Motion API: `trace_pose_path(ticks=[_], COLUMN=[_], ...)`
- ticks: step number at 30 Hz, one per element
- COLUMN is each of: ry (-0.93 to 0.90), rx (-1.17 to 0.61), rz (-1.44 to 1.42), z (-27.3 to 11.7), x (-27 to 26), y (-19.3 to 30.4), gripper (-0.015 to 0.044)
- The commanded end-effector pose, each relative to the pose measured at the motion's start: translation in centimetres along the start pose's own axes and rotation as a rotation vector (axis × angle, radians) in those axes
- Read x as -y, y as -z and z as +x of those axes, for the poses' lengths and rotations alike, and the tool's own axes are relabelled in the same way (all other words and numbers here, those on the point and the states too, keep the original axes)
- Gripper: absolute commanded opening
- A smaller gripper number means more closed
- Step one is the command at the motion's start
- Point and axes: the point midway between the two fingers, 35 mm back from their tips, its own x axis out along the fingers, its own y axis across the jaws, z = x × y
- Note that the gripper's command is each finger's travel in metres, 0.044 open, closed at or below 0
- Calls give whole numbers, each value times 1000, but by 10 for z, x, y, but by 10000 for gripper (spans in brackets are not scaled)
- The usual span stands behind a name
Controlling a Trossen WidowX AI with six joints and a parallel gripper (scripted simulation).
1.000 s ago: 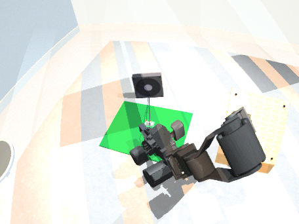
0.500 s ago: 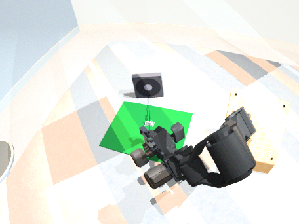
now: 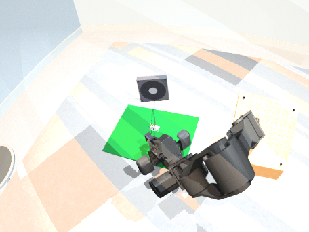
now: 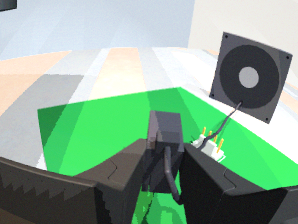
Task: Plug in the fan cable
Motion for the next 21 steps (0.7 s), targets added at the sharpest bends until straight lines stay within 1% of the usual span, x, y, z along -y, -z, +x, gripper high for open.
trace_pose_path(ticks=[1, 21], ry=[-1, 0], rx=[3, 3], rz=[6, 6], z=[1, 4], x=[-1, -1], y=[3, 19], gripper=[0, 0])
